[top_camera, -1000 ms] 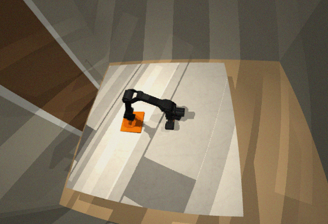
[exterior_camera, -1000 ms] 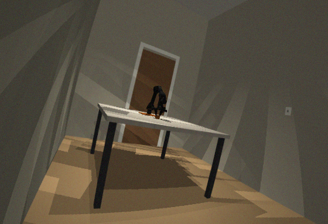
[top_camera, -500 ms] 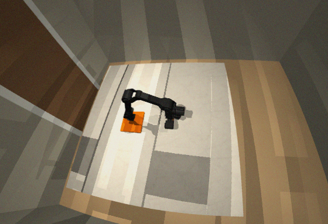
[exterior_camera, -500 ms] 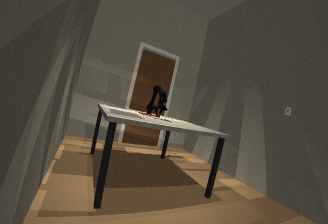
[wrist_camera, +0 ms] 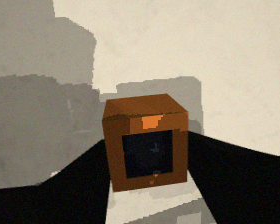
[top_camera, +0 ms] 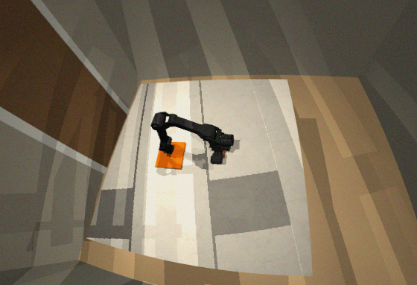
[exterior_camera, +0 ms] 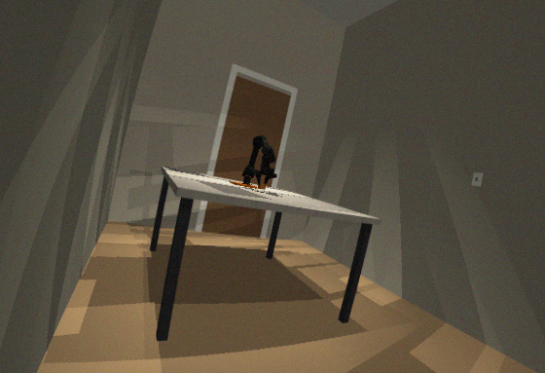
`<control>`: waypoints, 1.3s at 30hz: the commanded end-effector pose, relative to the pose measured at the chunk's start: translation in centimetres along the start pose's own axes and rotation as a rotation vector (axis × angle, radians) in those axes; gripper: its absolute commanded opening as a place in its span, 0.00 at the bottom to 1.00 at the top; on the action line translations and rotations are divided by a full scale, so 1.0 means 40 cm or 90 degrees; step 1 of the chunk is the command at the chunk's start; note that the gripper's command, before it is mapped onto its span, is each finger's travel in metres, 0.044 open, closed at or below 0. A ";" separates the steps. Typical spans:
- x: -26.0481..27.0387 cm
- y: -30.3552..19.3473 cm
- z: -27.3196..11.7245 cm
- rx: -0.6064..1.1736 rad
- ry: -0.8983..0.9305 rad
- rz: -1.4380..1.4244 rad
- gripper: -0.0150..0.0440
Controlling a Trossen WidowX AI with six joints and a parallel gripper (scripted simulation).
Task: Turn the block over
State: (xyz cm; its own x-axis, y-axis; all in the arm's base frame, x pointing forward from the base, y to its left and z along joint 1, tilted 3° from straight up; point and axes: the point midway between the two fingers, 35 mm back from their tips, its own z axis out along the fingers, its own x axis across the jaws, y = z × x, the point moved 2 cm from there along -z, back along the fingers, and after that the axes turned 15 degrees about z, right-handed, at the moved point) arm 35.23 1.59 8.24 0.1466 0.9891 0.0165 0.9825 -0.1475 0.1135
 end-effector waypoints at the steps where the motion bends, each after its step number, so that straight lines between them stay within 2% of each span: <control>1: 0.000 -0.001 -0.004 -0.039 0.013 -0.002 0.25; 21: -0.007 -0.030 0.004 -0.227 0.062 -0.003 0.25; 27: -0.008 -0.032 0.004 -0.243 0.066 -0.003 0.25; 39: -0.007 -0.018 0.067 -0.352 0.097 -0.001 0.25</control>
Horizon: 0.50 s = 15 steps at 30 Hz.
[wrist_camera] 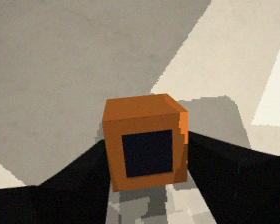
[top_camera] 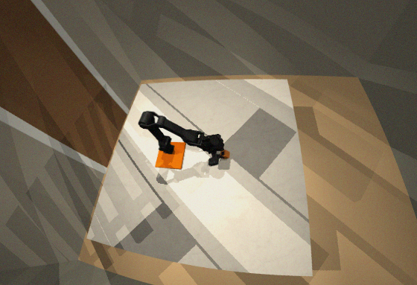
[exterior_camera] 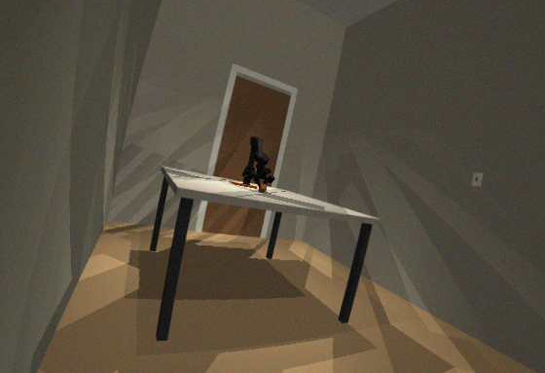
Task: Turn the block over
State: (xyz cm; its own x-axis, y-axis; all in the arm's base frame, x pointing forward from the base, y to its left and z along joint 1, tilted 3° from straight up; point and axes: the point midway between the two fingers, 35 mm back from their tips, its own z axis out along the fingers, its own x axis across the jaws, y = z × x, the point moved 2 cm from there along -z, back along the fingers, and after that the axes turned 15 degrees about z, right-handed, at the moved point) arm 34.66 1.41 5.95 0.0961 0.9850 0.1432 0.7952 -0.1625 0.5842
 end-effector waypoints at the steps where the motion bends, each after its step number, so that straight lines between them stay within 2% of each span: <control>1: -0.001 -0.007 0.014 -0.035 0.012 0.000 0.25; 15: -0.010 -0.042 0.027 -0.171 0.048 -0.001 0.25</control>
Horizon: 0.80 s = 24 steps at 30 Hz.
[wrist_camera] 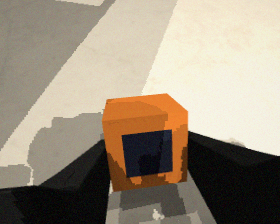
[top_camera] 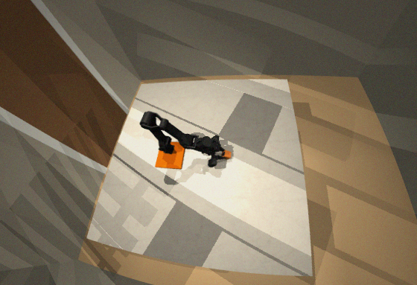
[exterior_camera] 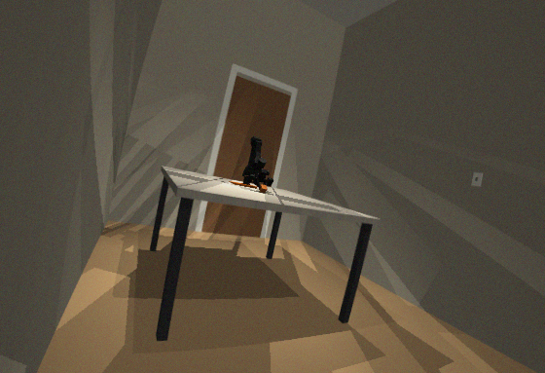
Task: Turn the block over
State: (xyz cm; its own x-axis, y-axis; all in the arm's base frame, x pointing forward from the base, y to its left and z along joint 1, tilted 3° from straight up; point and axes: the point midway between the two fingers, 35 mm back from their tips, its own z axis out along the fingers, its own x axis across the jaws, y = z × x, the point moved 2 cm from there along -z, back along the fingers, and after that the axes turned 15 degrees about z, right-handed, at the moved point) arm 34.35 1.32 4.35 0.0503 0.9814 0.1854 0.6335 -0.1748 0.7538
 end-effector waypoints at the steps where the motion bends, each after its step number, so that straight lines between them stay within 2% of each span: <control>1: -0.002 -0.015 -0.005 -0.031 0.011 0.002 0.25; 12: -0.003 -0.025 -0.027 -0.097 0.029 0.000 0.25; 24: -0.003 -0.025 -0.027 -0.099 0.029 0.000 0.25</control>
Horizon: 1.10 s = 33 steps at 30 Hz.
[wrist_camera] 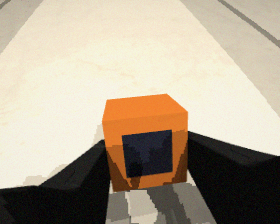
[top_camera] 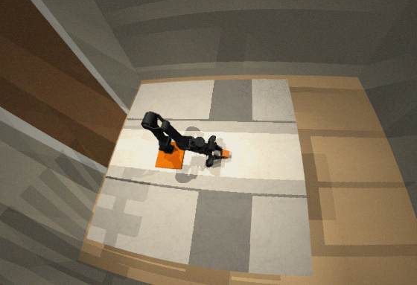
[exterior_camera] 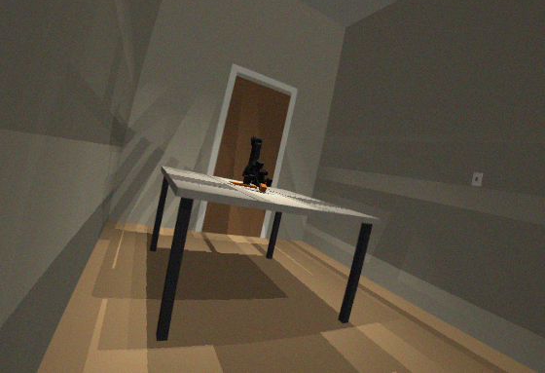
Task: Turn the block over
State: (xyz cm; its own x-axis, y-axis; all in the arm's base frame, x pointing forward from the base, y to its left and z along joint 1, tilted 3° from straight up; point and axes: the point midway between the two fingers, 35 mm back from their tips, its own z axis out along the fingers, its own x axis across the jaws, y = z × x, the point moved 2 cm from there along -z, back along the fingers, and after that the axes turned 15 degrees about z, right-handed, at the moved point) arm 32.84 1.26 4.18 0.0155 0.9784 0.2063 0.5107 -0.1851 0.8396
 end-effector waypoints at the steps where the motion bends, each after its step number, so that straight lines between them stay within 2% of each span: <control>1: 0.001 0.002 0.000 -0.003 0.003 0.002 0.25; 2: 0.001 0.002 0.000 -0.003 0.003 0.002 0.25; 19: 0.001 0.002 0.000 -0.003 0.003 0.002 1.00; 33: 0.001 0.002 0.000 -0.003 0.003 0.002 1.00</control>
State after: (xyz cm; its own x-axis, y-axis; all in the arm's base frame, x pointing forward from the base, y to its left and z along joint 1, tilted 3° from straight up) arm 32.87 1.27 4.22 0.0148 0.9783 0.2065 0.5083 -0.1852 0.8410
